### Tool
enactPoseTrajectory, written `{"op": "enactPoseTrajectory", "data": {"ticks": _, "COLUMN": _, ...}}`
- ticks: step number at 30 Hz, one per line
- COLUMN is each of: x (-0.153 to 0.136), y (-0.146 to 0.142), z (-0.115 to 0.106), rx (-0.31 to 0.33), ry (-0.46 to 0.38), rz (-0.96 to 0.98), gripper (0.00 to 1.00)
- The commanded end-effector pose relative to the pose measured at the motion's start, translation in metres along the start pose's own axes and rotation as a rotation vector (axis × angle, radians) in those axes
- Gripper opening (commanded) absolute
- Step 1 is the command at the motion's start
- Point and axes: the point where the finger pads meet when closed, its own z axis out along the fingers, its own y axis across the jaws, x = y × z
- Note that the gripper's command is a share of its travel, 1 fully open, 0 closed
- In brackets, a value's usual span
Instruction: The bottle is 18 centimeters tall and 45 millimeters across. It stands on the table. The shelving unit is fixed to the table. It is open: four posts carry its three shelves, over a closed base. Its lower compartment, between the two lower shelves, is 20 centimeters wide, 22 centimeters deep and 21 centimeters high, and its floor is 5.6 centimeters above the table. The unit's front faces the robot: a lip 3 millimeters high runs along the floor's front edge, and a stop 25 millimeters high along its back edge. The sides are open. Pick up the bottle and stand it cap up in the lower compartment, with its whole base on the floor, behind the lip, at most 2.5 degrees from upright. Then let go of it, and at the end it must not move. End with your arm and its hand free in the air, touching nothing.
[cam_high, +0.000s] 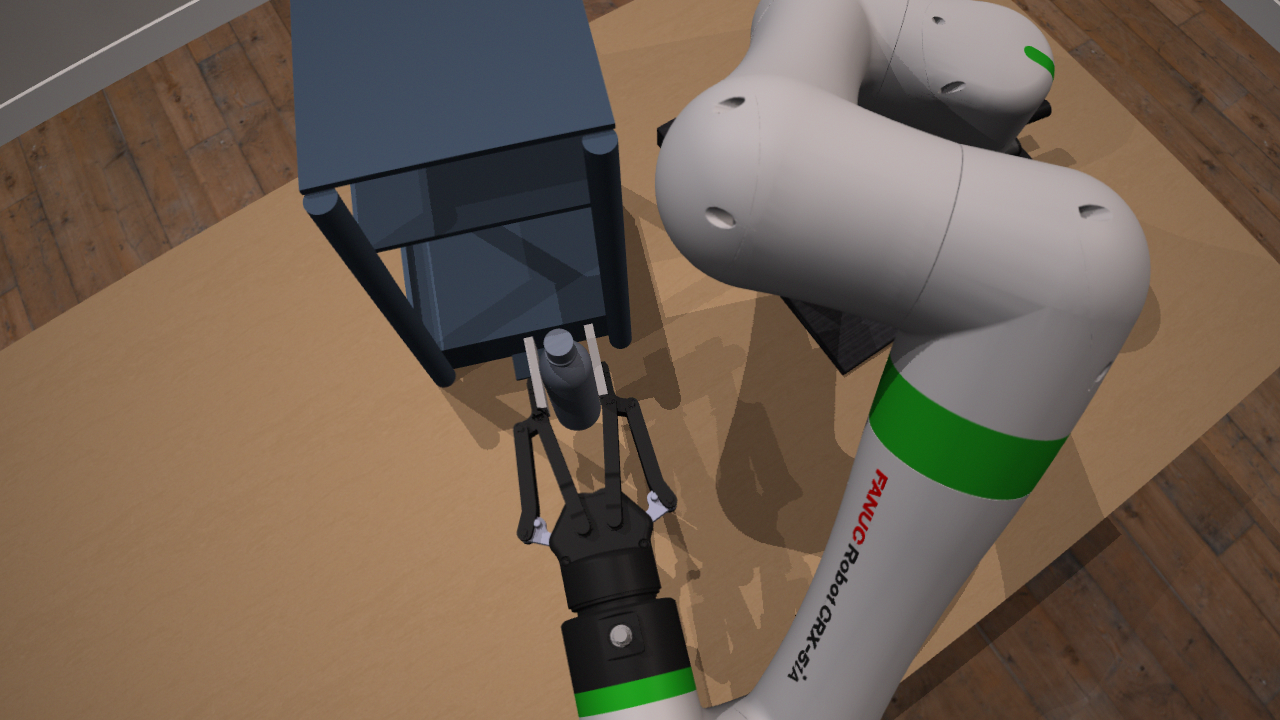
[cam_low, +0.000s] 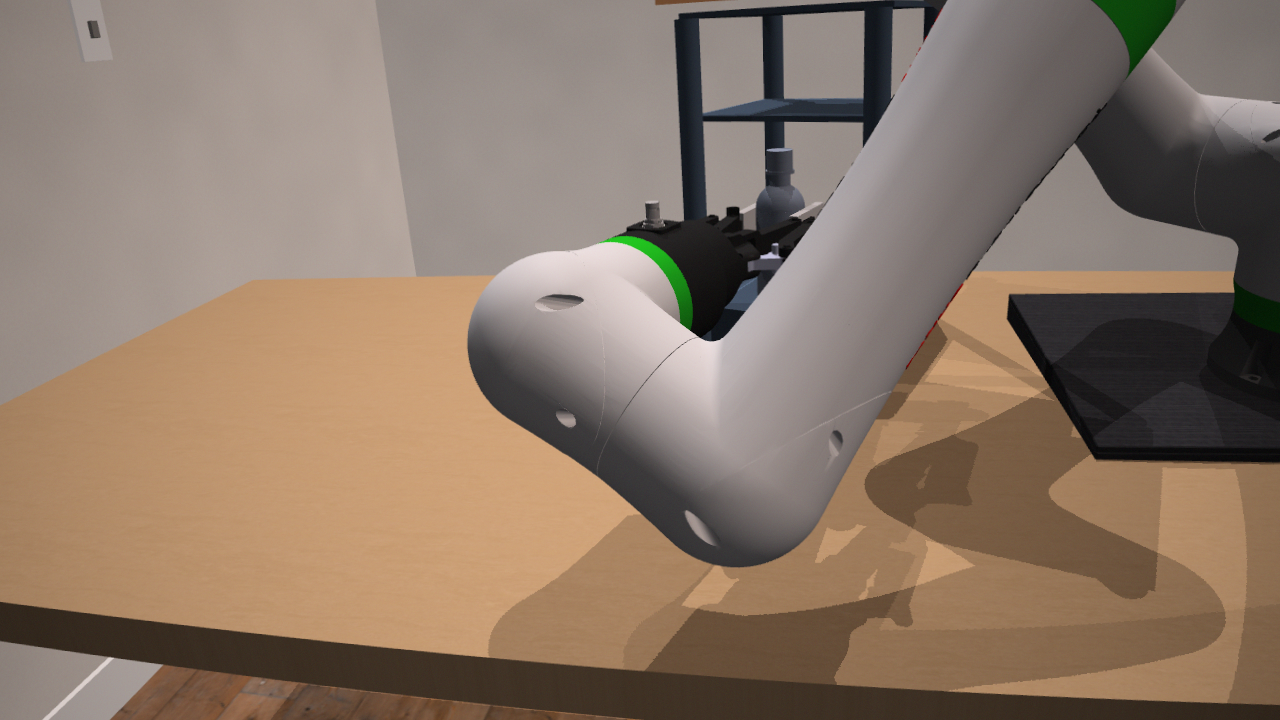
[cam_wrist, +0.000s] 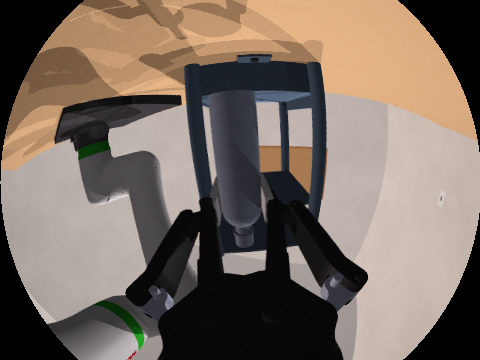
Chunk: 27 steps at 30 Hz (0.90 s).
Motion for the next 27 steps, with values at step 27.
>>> {"op": "enactPoseTrajectory", "data": {"ticks": 27, "x": 0.000, "y": 0.029, "z": 0.005, "rx": 0.000, "ry": 0.000, "rz": 0.000, "gripper": 0.00}}
